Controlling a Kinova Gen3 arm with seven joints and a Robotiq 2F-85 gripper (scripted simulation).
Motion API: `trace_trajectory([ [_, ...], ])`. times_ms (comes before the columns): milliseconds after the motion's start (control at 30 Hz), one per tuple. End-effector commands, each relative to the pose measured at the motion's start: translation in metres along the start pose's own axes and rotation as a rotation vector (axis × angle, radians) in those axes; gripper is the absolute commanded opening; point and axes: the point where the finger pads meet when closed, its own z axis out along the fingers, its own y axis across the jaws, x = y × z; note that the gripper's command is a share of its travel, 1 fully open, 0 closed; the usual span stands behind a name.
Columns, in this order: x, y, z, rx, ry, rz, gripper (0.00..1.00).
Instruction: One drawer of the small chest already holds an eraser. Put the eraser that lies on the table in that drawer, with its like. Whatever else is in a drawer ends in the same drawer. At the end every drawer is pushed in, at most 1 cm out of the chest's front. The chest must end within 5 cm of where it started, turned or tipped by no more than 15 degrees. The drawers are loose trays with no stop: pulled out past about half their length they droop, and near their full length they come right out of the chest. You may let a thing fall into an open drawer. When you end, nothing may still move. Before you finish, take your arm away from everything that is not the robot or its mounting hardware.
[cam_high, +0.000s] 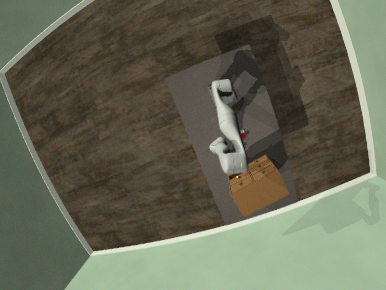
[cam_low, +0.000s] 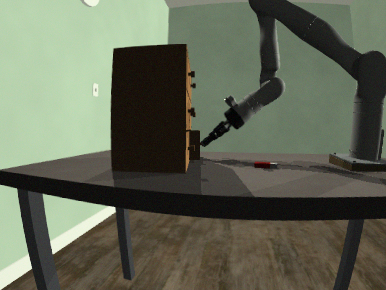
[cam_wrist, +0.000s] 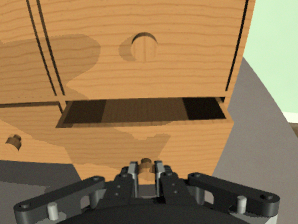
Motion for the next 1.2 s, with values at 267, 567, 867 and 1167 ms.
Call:
trace_trajectory([
  [267,-0.010,0.001,-0.010,-0.003,-0.004,0.004,0.13],
  [567,-0.017,0.001,-0.019,-0.003,-0.004,0.004,0.13],
  [867,-0.021,0.001,-0.023,-0.003,-0.004,0.004,0.13],
  [1167,-0.023,0.001,-0.026,-0.003,-0.004,0.004,0.13],
])
